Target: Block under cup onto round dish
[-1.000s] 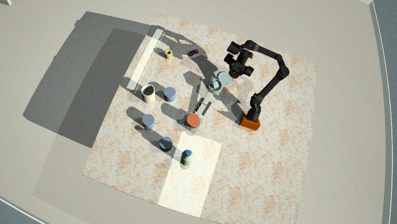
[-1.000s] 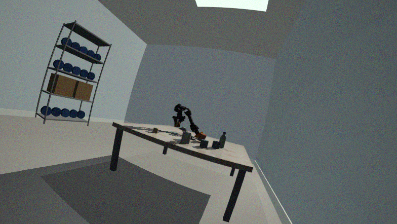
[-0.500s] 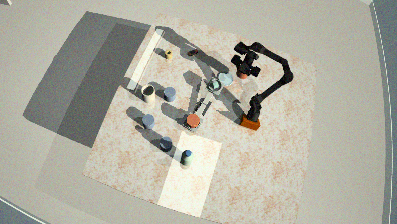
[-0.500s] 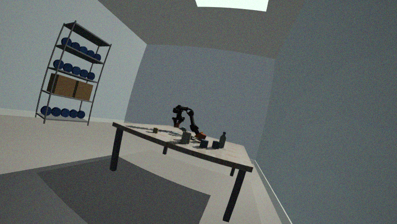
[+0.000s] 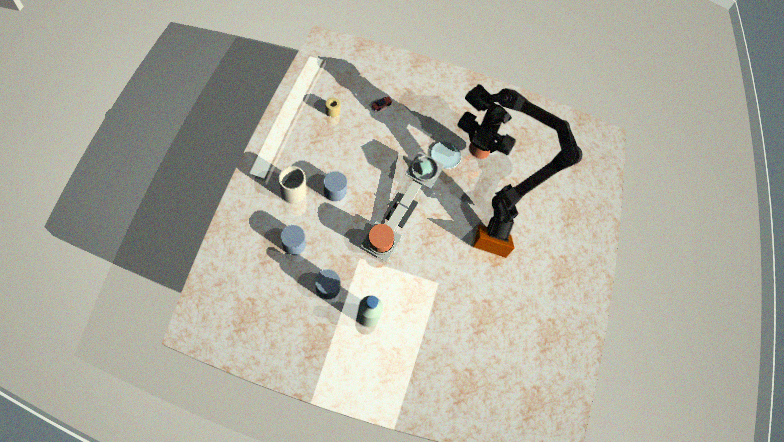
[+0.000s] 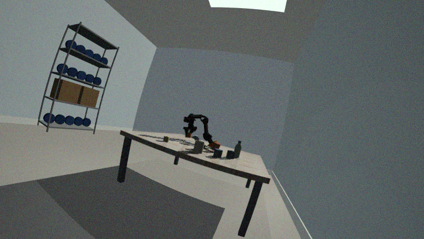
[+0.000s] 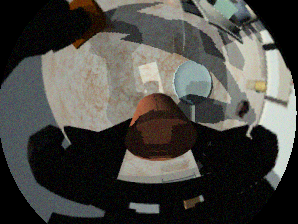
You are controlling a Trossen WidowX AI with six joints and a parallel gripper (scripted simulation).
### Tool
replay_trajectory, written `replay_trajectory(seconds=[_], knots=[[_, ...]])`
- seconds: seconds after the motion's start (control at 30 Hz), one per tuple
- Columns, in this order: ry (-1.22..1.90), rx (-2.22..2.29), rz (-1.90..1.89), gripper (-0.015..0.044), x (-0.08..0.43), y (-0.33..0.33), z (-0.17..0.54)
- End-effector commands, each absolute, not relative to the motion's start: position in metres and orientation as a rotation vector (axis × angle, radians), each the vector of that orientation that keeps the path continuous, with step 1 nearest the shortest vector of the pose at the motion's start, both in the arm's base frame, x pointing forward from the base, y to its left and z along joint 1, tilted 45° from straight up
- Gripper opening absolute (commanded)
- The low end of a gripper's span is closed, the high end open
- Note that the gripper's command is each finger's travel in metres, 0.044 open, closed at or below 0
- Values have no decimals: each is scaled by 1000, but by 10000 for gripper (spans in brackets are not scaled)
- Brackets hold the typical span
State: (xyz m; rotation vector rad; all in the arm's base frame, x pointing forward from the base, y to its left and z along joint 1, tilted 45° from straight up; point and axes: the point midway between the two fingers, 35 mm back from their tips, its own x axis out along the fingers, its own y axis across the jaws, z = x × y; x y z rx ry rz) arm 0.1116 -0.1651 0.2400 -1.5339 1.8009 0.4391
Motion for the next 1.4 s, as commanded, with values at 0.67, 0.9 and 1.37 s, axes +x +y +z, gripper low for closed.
replay_trajectory(seconds=[0.67, 0.9, 1.37], knots=[[1795, -1545, 433, 0, 110, -193, 214], [1802, -1539, 431, 157, 109, -190, 217], [1795, -1534, 439, 440, 112, -170, 235]])
